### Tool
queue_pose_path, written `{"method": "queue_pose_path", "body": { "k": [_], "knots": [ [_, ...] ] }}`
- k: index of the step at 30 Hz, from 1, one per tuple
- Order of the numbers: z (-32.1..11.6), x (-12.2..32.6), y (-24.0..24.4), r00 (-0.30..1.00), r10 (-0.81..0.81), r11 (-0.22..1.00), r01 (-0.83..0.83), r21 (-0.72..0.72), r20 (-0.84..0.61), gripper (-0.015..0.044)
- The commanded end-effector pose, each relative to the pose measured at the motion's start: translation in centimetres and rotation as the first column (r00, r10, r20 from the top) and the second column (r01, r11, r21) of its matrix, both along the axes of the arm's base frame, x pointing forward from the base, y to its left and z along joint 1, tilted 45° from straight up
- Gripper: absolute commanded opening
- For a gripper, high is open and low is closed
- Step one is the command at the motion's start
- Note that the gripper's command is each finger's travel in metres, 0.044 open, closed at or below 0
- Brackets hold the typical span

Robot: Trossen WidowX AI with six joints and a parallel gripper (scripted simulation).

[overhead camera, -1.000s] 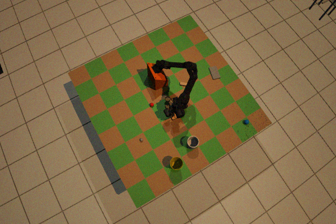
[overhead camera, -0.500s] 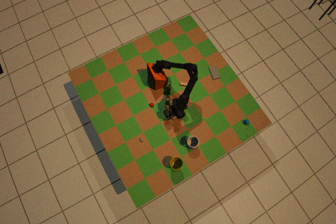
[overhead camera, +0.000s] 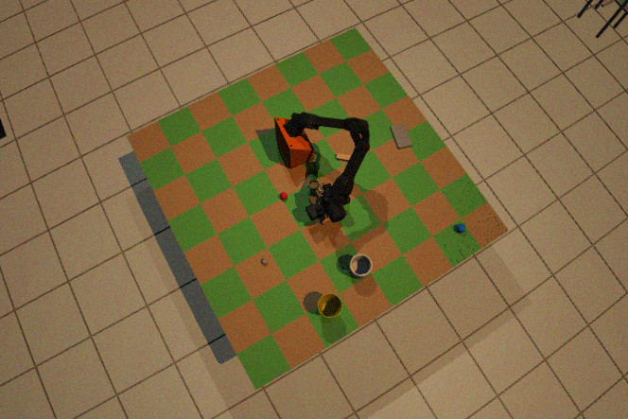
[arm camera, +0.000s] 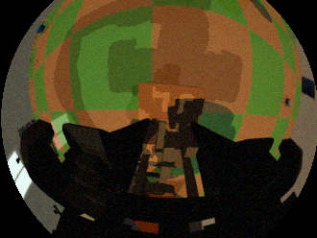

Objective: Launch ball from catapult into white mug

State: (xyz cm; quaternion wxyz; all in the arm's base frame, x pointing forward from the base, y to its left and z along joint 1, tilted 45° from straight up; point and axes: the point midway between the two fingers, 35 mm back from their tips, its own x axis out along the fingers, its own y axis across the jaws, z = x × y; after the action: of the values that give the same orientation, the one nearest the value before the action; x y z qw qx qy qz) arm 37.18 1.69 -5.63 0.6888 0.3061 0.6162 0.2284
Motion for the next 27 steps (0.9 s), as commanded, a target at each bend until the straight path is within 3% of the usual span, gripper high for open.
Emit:
{"method": "queue_pose_path", "body": {
  "k": [1, 6, 27],
  "knots": [
    [0.1, 0.0, -0.1, 1.000, -0.001, 1.000, 0.001, 0.000, 0.002, 0.0111],
    [3.3, -0.6, -3.3, 1.000, 0.000, 1.000, 0.000, -0.002, 0.000, 0.0000],
    [1.6, -0.1, -1.8, 1.000, -0.004, 1.000, 0.004, 0.001, -0.001, 0.0000]
  ]
}}
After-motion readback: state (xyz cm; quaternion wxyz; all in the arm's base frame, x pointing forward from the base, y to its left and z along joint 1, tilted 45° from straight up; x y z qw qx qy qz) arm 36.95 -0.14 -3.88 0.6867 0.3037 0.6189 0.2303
